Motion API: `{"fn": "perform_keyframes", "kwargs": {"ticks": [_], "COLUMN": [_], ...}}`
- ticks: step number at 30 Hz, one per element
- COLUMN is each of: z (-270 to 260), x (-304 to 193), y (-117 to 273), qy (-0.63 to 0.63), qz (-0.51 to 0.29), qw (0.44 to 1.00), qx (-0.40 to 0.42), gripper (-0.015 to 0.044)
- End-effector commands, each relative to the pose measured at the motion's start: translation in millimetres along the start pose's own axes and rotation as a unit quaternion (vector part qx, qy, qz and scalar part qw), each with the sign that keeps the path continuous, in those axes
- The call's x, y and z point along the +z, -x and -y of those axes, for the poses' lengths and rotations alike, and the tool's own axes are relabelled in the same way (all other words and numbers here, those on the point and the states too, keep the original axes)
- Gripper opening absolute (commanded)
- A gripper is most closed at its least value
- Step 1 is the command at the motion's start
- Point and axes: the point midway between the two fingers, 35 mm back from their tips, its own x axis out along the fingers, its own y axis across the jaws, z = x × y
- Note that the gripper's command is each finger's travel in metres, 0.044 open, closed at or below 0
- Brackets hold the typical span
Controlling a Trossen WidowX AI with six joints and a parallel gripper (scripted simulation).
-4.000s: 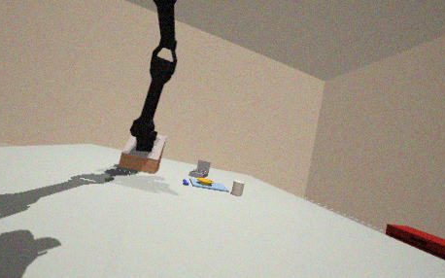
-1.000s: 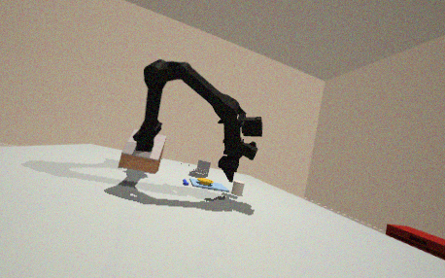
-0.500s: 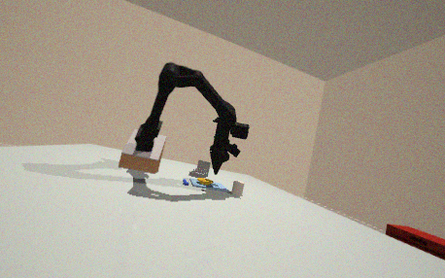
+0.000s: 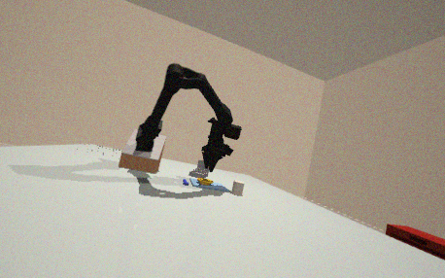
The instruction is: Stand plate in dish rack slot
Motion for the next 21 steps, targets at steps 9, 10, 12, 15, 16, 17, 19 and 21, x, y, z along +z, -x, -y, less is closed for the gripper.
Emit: {"fn": "perform_keyframes", "kwargs": {"ticks": [9, 10, 12, 15, 16, 17, 19, 21], "z": [-1, -1, -1, -1, -1, 0, 0, 0], "x": [-1, -1, -1, -1, -1, -1, -1, -1], "y": [-20, -22, -25, -30, -31, -33, -36, -40], "qy": [0.005, 0.005, 0.005, 0.005, 0.005, 0.005, 0.005, 0.005], "qz": [-0.002, -0.002, -0.002, -0.002, -0.002, -0.002, -0.002, -0.002], "qw": [1.000, 1.000, 1.000, 1.000, 1.000, 1.000, 1.000, 1.000], "qx": [-0.002, -0.002, -0.002, -0.002, -0.002, -0.002, -0.002, -0.002], "gripper": [0.0400, 0.0400, 0.0400, 0.0400, 0.0400, 0.0400, 0.0400, 0.0400]}}
